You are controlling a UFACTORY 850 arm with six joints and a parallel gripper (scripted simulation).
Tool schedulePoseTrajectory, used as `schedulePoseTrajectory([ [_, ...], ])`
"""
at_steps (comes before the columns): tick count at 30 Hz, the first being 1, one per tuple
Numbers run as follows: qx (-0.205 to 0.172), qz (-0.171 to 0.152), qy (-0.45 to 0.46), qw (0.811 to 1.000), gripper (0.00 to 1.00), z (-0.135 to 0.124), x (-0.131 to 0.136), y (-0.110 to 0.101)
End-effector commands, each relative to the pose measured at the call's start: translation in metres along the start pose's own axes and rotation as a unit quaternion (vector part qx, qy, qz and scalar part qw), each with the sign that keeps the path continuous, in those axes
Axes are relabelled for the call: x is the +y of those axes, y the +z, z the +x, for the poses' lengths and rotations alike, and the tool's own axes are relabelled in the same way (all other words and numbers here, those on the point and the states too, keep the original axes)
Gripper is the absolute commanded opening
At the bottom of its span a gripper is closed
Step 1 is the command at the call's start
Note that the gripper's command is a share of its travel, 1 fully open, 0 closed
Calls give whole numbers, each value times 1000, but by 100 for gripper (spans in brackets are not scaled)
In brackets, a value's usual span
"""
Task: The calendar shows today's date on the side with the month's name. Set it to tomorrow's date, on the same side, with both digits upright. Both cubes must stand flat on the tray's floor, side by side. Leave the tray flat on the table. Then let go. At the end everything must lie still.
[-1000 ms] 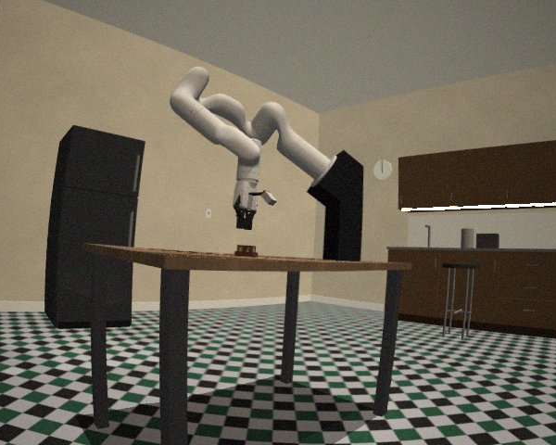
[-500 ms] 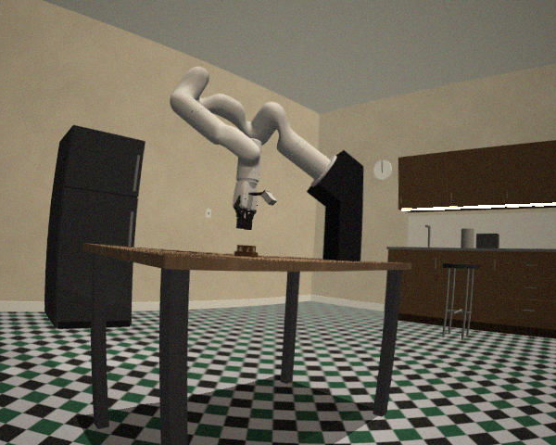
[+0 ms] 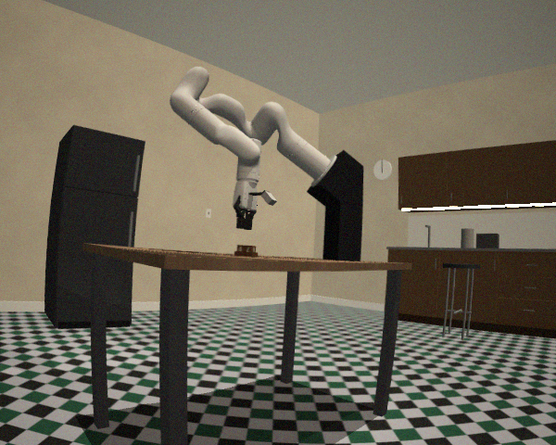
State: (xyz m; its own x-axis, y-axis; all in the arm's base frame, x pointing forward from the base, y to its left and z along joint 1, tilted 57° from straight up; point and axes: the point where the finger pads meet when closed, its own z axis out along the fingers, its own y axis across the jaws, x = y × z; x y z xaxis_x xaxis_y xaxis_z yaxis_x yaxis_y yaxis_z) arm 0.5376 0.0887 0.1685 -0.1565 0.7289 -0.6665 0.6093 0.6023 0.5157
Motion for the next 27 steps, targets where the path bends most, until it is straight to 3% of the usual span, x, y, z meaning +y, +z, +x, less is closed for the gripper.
schedulePoseTrajectory([
  [1,0,0,0,1000,47,0,0,0],
  [27,0,0,0,1000,47,0,1,20],
])
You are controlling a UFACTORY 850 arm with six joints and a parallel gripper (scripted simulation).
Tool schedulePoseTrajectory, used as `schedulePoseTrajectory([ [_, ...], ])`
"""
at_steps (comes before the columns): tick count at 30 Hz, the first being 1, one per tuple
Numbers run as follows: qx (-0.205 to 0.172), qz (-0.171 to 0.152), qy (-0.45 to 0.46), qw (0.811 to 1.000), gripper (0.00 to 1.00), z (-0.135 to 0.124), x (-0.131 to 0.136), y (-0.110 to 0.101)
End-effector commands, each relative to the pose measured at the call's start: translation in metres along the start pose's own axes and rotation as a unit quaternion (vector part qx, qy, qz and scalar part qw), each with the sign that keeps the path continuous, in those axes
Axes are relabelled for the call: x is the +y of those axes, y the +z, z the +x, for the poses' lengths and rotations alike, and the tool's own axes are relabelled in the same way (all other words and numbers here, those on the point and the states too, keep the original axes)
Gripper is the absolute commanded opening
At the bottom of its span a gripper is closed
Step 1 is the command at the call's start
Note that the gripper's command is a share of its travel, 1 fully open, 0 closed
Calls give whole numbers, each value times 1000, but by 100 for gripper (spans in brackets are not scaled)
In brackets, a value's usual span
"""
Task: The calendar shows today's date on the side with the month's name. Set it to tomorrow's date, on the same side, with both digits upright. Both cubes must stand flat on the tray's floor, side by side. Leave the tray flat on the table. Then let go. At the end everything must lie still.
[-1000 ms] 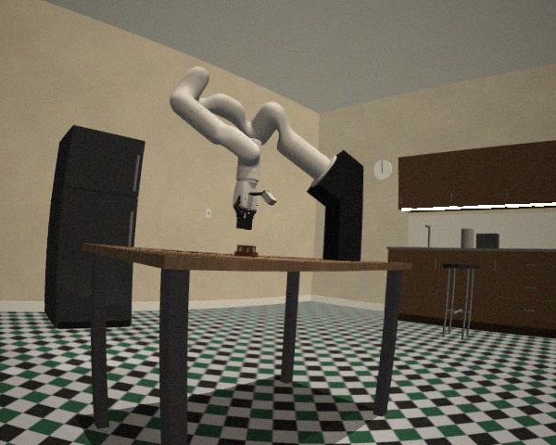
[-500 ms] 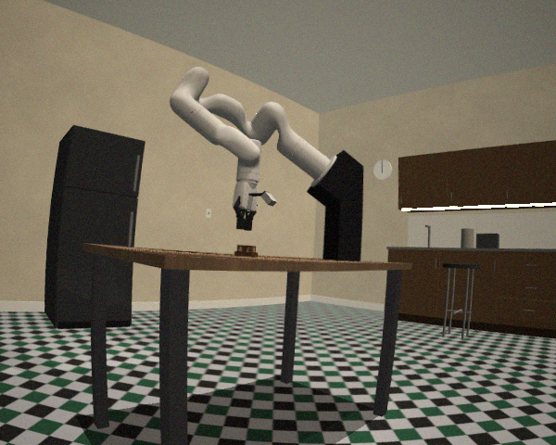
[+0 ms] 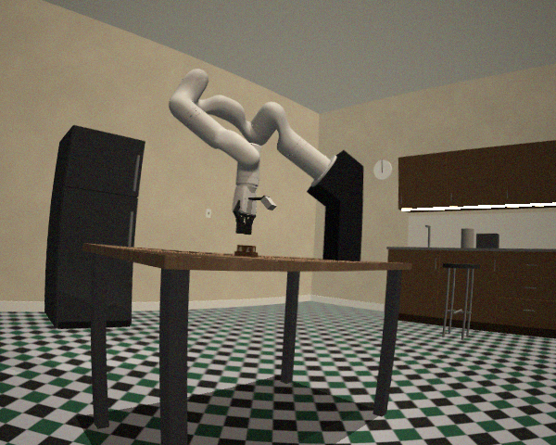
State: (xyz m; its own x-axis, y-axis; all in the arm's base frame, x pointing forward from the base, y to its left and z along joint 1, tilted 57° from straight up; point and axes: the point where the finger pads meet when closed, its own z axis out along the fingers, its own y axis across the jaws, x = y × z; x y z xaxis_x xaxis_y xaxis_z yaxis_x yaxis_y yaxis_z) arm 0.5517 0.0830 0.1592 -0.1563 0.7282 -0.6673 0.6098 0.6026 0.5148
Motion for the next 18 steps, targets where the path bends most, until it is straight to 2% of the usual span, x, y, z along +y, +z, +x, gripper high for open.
schedulePoseTrajectory([
  [1,0,0,0,1000,47,0,0,4],
  [18,0,0,0,1000,47,0,1,26],
])
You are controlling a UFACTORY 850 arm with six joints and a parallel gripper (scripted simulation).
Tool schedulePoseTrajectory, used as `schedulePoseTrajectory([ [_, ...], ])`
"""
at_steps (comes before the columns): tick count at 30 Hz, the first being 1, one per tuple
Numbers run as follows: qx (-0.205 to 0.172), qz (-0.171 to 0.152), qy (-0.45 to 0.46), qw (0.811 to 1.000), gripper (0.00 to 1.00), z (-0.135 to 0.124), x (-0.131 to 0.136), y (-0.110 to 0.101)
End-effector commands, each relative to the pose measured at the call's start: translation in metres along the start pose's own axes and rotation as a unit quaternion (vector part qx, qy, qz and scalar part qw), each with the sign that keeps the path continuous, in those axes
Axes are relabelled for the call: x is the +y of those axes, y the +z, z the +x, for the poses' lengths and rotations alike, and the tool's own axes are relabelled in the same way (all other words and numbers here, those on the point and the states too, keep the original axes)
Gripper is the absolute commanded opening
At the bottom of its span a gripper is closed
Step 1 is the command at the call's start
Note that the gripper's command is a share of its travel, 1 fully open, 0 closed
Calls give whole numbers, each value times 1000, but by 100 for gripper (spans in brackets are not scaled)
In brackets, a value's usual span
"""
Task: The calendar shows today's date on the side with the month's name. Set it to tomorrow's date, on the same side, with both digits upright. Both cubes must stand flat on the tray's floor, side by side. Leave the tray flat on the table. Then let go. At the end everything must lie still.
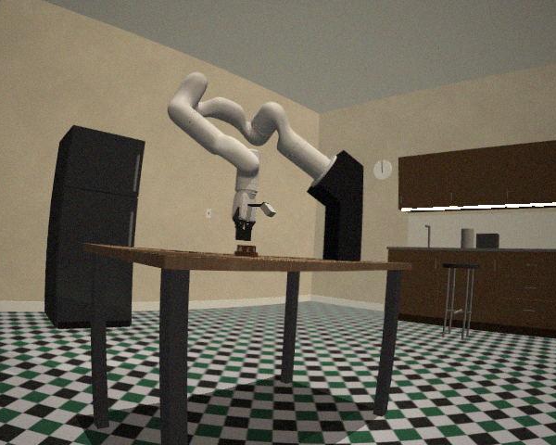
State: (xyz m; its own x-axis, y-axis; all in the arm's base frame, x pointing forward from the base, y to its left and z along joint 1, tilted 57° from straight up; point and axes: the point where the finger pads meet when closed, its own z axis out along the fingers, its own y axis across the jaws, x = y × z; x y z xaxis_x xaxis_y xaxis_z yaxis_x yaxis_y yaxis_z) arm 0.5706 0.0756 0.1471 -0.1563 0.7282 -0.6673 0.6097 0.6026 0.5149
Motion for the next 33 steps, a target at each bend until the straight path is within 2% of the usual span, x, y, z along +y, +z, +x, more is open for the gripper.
schedulePoseTrajectory([
  [1,0,0,0,1000,47,0,0,4],
  [33,0,0,0,1000,47,0,1,10],
])
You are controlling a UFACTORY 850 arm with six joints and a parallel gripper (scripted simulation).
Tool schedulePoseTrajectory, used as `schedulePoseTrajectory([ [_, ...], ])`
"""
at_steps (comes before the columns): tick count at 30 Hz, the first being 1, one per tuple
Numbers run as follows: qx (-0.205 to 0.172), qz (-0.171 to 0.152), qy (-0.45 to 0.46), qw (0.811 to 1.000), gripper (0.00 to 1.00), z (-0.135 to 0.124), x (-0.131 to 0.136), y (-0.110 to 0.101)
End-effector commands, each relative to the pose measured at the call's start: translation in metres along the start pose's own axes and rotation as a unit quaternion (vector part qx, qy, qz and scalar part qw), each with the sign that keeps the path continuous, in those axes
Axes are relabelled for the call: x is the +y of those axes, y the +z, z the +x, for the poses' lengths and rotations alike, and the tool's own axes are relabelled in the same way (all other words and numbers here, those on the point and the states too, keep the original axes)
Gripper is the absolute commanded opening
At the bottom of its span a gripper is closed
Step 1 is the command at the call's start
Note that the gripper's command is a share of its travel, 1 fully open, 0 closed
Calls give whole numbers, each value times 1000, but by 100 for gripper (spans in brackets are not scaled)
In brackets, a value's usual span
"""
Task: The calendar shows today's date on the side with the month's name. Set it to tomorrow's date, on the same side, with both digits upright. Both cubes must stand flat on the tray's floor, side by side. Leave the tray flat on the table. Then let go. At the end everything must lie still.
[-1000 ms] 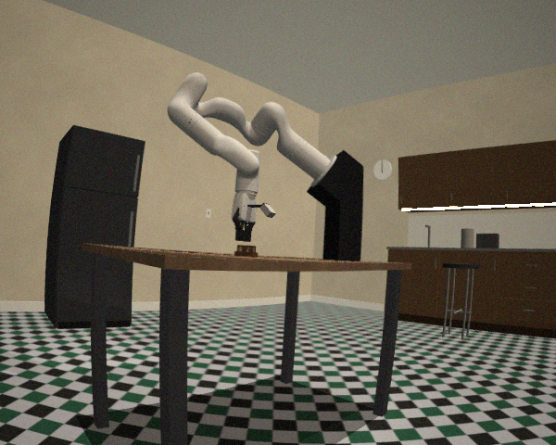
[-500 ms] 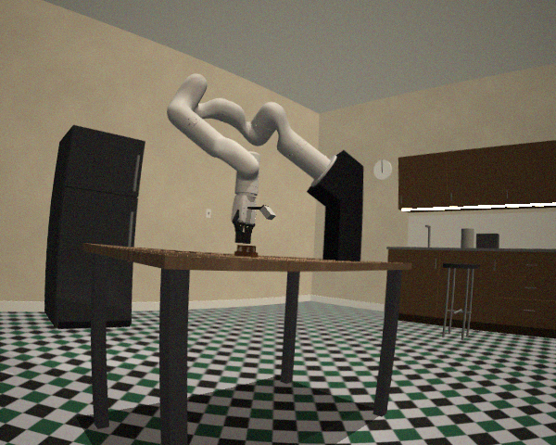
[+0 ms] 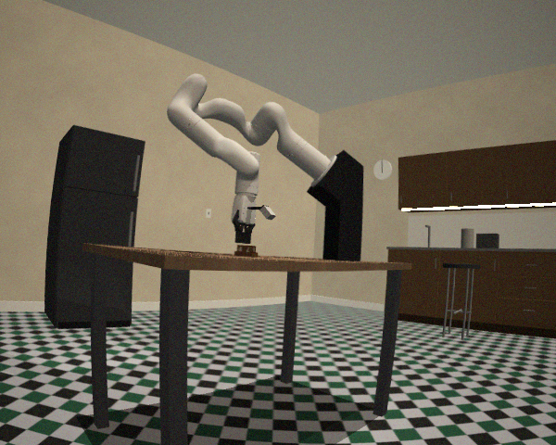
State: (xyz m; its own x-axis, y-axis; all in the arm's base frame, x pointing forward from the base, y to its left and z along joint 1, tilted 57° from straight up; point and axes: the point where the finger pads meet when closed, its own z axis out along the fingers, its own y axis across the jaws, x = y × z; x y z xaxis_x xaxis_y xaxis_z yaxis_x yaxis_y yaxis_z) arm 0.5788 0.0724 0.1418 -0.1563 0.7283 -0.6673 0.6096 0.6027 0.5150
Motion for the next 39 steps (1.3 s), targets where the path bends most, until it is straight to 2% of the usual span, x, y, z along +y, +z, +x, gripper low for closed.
schedulePoseTrajectory([
  [1,0,0,0,1000,47,0,0,0],
  [25,0,0,0,1000,47,0,0,1],
  [39,0,0,0,1000,47,0,0,16],
])
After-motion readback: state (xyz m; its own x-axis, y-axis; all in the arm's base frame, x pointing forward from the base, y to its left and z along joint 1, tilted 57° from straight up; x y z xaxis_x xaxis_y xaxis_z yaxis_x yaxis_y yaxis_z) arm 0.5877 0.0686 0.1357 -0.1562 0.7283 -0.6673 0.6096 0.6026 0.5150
